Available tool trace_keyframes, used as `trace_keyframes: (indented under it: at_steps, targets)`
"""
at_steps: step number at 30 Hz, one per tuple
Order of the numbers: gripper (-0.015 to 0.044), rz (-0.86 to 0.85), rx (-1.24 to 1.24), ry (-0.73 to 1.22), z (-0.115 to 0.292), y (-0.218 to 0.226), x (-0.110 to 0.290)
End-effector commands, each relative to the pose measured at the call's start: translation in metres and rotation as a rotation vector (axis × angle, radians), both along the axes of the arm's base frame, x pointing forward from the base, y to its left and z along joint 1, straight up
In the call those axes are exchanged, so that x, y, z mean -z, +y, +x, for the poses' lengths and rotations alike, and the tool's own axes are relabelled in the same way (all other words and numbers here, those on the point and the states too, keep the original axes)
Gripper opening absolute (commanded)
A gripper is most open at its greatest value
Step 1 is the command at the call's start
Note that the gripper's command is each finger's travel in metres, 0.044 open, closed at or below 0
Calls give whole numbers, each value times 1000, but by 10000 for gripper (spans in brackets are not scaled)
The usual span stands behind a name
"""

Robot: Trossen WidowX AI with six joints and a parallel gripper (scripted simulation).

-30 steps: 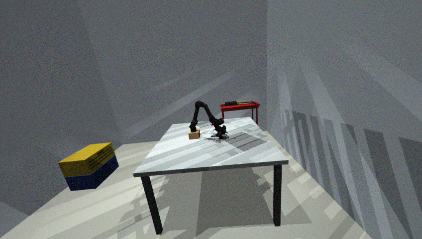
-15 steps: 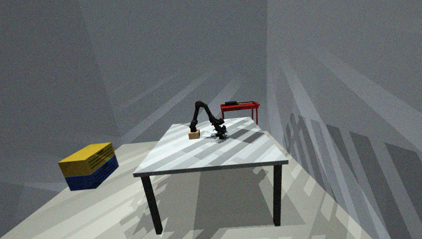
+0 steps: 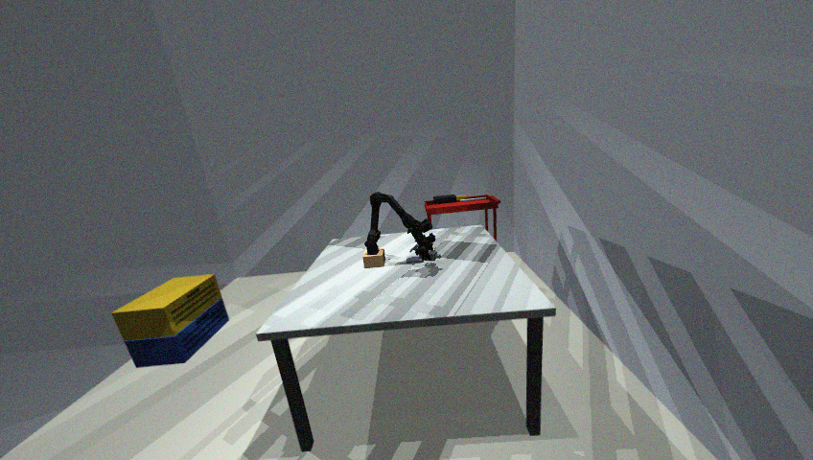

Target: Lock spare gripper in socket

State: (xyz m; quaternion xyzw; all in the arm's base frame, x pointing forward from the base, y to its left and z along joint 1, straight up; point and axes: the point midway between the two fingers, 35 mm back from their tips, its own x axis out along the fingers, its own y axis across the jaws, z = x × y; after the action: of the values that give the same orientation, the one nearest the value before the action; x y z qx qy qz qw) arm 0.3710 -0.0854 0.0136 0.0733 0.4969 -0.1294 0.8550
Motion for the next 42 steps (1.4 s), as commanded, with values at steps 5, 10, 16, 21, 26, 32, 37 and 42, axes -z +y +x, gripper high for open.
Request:
trace_keyframes:
  at_steps: [5, 10, 16, 21, 26, 32, 37, 42]
  targets:
    - [0, -3, 2, -23, 1, 0, -43]
    - [0, -3, 2, -23, -4, 1, -66]
    - [0, -2, 0, -8, -6, 1, -60]
    - [0, -2, 0, -8, -6, 1, -60]
    - [0, -5, -3, -1, -7, 2, -59]
    - [0, -26, -21, 51, -14, 10, -53]
    - [0, -50, -40, 101, -21, 17, -48]
    - [0, -76, -60, 152, -28, 23, -43]
